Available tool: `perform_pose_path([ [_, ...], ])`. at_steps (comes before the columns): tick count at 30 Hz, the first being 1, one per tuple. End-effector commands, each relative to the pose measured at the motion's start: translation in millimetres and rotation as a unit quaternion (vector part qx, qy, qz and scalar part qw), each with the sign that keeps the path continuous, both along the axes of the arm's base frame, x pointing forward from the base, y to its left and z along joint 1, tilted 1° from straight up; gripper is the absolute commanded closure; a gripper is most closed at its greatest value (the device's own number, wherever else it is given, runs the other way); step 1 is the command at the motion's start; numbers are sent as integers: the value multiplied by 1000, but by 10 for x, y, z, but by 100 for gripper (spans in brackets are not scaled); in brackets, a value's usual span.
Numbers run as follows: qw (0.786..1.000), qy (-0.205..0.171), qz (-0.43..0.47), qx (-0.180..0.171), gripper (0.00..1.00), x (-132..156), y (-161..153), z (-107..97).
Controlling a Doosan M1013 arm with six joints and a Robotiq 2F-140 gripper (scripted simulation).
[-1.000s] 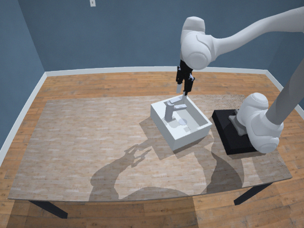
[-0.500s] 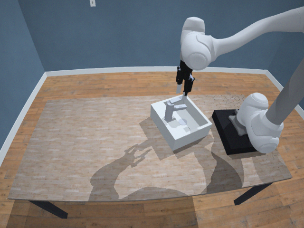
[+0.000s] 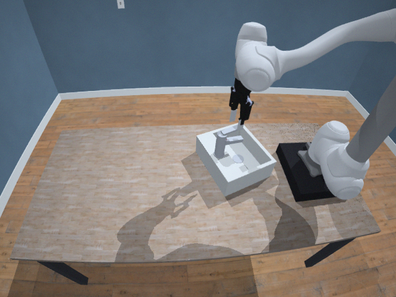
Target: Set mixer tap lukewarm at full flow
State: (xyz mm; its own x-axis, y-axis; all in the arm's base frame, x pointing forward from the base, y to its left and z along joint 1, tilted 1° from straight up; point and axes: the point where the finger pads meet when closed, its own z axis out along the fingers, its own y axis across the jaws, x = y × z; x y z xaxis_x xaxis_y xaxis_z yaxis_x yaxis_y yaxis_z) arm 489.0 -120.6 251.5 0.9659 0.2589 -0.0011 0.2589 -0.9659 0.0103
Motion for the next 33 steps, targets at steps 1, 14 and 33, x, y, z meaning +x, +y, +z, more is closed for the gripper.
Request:
perform_pose_path([
  [1, 1000, 0, 0, 0, 62, 0, 0, 1],
  [14, 1000, 0, 0, 0, 62, 0, 0, 1],
  [33, 1000, 0, 0, 0, 62, 0, 0, -35],
])
